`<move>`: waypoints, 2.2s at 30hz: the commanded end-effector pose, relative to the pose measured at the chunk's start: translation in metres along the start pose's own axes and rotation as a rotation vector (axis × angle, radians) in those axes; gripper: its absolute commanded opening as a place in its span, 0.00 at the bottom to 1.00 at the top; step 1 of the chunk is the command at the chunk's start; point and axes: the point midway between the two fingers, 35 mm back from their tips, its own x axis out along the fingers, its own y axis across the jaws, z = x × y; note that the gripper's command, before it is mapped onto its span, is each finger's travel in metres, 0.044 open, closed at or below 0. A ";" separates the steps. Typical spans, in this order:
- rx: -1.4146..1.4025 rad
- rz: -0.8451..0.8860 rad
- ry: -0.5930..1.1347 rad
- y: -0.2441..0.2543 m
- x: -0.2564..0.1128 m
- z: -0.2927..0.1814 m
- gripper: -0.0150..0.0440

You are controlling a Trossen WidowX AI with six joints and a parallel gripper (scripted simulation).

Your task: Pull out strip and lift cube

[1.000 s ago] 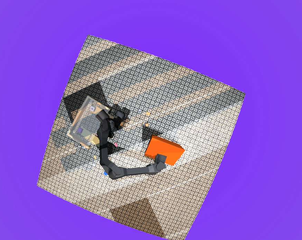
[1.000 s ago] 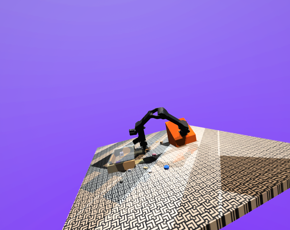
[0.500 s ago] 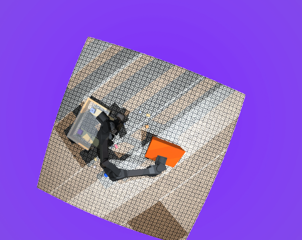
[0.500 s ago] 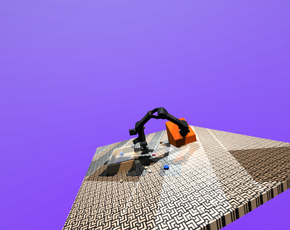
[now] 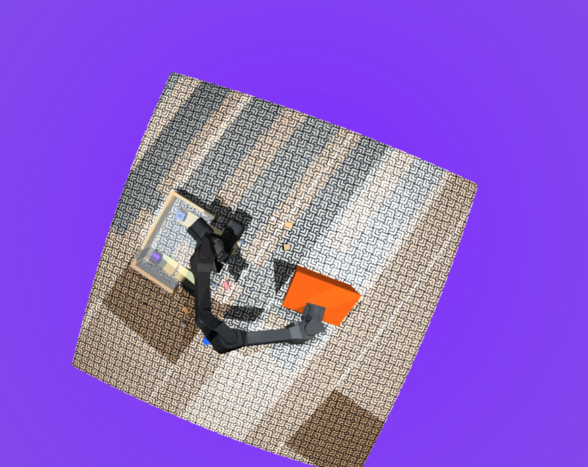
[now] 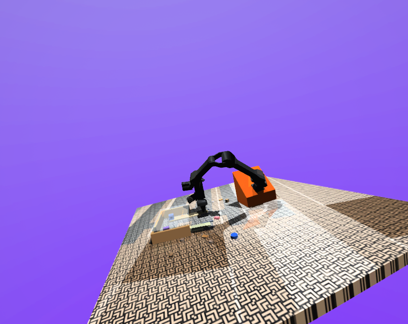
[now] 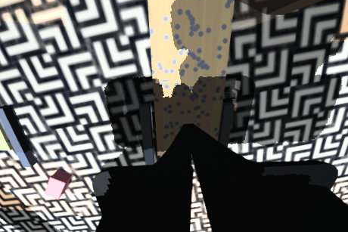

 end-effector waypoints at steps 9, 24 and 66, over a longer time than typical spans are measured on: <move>0.006 0.007 0.003 0.000 0.004 -0.001 0.25; 0.006 0.007 0.003 0.000 0.005 -0.011 0.25; 0.008 0.007 0.005 -0.001 0.007 -0.073 0.25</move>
